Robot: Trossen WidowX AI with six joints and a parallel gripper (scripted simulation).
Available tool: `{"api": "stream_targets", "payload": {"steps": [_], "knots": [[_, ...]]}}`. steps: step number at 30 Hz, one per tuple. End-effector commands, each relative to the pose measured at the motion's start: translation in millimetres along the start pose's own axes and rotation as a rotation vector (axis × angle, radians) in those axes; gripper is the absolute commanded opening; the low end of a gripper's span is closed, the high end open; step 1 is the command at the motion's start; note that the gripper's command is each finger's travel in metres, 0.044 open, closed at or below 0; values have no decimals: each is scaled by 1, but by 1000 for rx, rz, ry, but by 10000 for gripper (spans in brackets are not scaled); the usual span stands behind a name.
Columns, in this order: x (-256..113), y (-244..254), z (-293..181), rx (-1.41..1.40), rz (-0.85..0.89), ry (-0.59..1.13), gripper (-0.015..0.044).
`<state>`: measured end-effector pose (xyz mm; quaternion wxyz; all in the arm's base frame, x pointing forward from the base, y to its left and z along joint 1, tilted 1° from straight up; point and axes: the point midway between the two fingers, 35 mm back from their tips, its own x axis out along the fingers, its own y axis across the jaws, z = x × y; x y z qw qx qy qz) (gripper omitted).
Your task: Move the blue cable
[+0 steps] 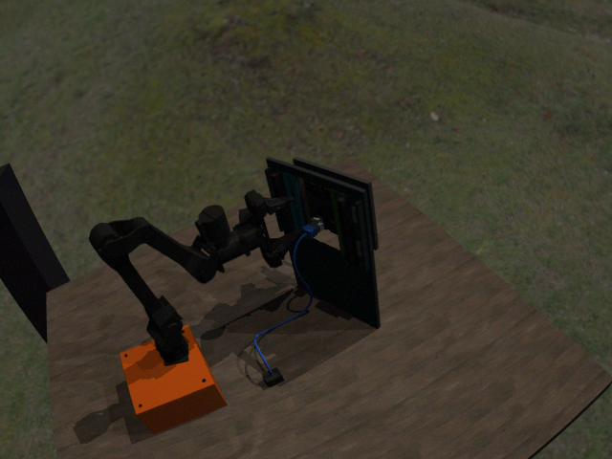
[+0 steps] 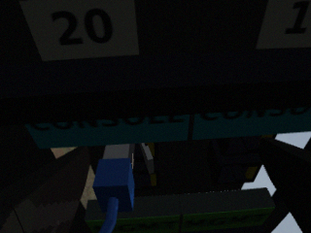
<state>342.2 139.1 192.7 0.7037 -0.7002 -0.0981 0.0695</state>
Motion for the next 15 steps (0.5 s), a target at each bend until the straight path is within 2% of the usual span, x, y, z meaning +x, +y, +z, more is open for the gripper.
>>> {"api": "stream_targets", "payload": {"steps": [1,15], "knots": [[-1,0,3,-2,0,3,440],[-4,0,15,-1,0,4,440]]}}
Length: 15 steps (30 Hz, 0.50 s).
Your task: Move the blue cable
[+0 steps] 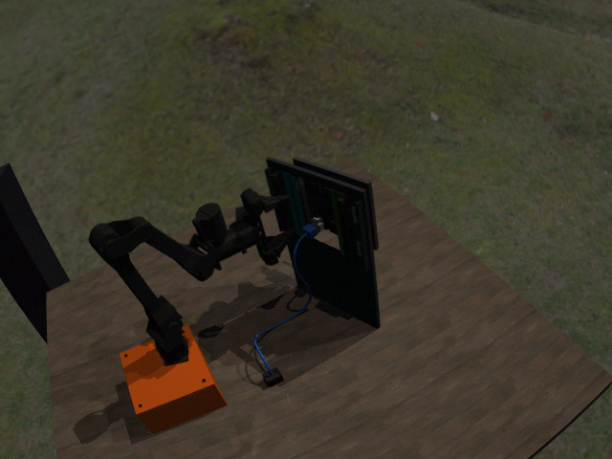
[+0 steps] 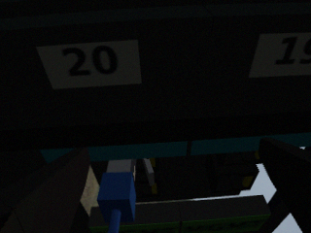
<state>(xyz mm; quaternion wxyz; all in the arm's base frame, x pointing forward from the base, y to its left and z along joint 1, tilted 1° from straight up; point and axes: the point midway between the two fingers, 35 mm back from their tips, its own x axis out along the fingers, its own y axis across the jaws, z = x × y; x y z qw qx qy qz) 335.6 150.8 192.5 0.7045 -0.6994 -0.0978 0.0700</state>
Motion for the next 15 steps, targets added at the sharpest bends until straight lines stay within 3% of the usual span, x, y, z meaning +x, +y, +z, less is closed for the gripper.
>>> {"api": "stream_targets", "payload": {"steps": [1,15], "knots": [[-1,0,3,-3,-1,4,440],[-8,-3,2,-3,0,4,440]]}}
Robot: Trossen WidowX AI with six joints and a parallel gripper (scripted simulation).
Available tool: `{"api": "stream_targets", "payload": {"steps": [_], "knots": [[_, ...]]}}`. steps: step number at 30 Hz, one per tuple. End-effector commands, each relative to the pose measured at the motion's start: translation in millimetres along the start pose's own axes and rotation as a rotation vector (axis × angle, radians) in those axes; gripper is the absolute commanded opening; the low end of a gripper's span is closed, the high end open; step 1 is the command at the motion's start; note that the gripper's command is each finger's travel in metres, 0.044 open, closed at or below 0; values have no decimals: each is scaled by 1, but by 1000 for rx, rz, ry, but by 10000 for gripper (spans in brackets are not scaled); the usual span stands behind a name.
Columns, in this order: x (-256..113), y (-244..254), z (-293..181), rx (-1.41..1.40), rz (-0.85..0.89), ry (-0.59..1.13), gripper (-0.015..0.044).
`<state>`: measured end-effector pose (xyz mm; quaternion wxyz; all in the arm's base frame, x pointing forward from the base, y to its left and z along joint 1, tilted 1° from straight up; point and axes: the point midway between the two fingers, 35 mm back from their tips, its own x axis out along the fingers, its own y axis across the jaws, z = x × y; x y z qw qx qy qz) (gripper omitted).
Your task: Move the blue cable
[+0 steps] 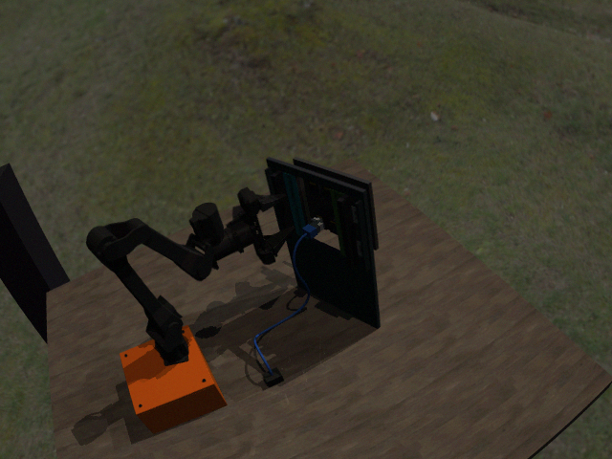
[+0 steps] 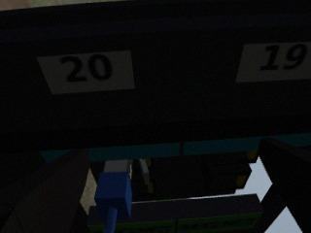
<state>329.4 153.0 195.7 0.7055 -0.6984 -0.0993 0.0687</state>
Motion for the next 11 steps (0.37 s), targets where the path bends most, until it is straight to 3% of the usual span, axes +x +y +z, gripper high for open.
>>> {"api": "stream_targets", "payload": {"steps": [1,11], "knots": [[-3,0,-1,-6,4,4,440],[-8,-3,-1,-6,5,4,440]]}}
